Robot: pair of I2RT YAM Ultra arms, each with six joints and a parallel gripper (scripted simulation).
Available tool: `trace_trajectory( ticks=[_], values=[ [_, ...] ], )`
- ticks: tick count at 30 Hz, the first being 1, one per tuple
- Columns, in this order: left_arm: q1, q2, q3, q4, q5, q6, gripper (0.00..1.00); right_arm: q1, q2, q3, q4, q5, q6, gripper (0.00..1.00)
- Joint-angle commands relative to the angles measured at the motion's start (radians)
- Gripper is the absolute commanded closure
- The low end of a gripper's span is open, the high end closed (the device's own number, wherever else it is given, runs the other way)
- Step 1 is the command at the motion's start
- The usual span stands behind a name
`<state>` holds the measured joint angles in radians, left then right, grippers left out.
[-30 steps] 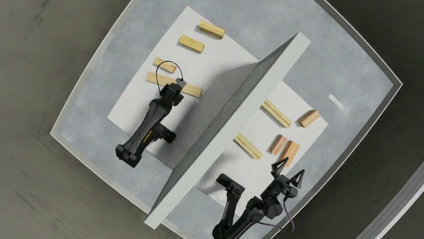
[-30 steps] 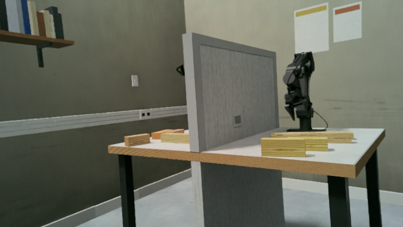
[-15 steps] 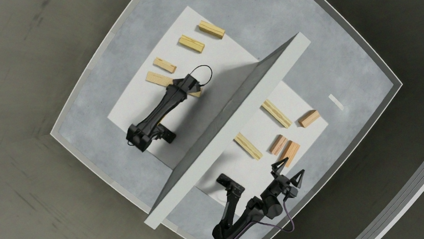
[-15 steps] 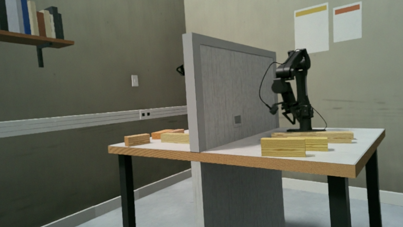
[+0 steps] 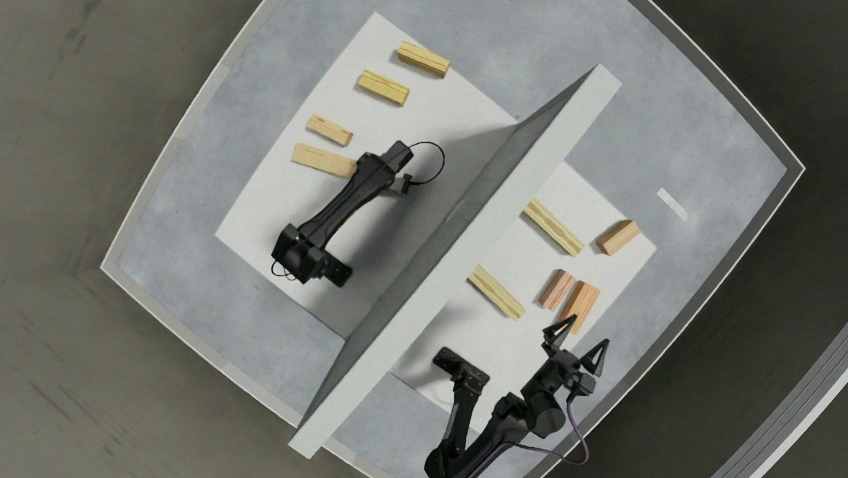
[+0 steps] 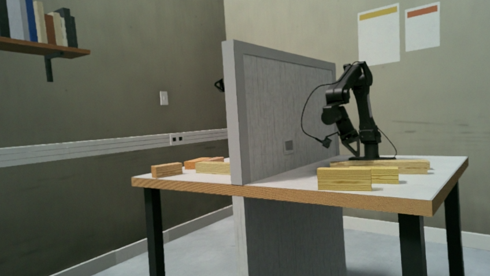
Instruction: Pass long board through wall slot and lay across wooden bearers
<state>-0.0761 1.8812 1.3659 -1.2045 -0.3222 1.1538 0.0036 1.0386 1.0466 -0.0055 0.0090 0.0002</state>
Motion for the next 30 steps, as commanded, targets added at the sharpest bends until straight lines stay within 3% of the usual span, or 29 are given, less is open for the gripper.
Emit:
trace_trajectory(
  ticks=[1,6,7,30],
  values=[
    [-0.009,0.015,0.039,-0.004,0.010,-0.022,0.27,-0.011,-0.026,0.030,-0.016,0.005,-0.001,0.00],
    [-0.007,-0.003,0.018,0.001,0.010,-0.022,0.27,-0.011,-0.026,0.030,-0.016,0.005,-0.001,0.00],
    [0.018,0.008,-0.045,0.037,0.009,0.000,0.27,-0.011,-0.026,0.030,-0.016,0.005,-0.001,0.00],
    [0.046,0.013,-0.113,0.150,-0.004,0.031,0.27,-0.011,-0.026,0.030,-0.016,0.005,-0.001,0.00]
  ],
)
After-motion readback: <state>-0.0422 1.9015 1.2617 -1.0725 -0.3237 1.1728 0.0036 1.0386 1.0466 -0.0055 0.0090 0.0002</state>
